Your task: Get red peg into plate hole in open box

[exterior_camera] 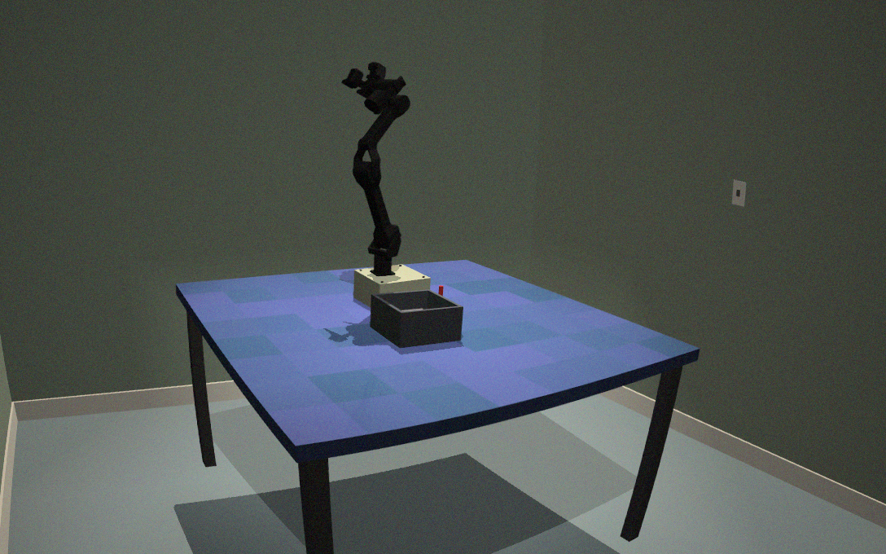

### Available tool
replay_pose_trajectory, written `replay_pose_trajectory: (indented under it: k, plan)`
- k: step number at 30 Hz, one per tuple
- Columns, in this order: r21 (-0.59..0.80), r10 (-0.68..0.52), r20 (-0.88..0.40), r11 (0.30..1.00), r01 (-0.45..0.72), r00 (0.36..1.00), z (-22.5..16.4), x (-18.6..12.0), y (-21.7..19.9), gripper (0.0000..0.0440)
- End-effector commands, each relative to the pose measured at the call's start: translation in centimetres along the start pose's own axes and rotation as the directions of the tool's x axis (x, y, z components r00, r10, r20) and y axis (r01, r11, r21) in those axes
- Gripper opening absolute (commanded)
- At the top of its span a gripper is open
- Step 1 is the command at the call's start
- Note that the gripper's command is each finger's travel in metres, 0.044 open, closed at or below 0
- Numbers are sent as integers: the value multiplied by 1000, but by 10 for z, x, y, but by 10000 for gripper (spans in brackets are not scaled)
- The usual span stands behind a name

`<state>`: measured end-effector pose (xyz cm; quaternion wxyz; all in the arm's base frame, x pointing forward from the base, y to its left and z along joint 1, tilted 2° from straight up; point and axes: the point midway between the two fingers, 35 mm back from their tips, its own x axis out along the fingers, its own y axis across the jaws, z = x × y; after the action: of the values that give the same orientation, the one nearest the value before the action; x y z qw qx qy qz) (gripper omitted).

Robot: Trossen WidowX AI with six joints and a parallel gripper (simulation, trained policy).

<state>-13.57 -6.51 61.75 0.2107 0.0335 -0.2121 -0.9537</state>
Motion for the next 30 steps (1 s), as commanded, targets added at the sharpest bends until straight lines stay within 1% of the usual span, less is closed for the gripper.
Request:
replay_pose_trajectory:
  k: [1, 2, 5, 8, 11, 15, 22, 30]
  plan:
    - [4, 8, 20, 1000, -8, 1000, 3, 0, 0, 421]
    - [9, 13, 45, 1000, -14, 999, 8, 0, 0, 440]
    - [65, 17, 137, 998, -26, 990, 28, -3, -10, 440]
    - [116, -7, 241, 993, -21, 970, 50, -10, -29, 440]
    - [157, -45, 341, 988, -9, 939, 70, -21, -50, 440]
    - [206, -106, 461, 979, 10, 881, 90, -40, -77, 440]
    - [279, -224, 634, 959, 51, 740, 115, -81, -120, 440]
    - [356, -357, 772, 928, 107, 525, 129, -137, -160, 440]
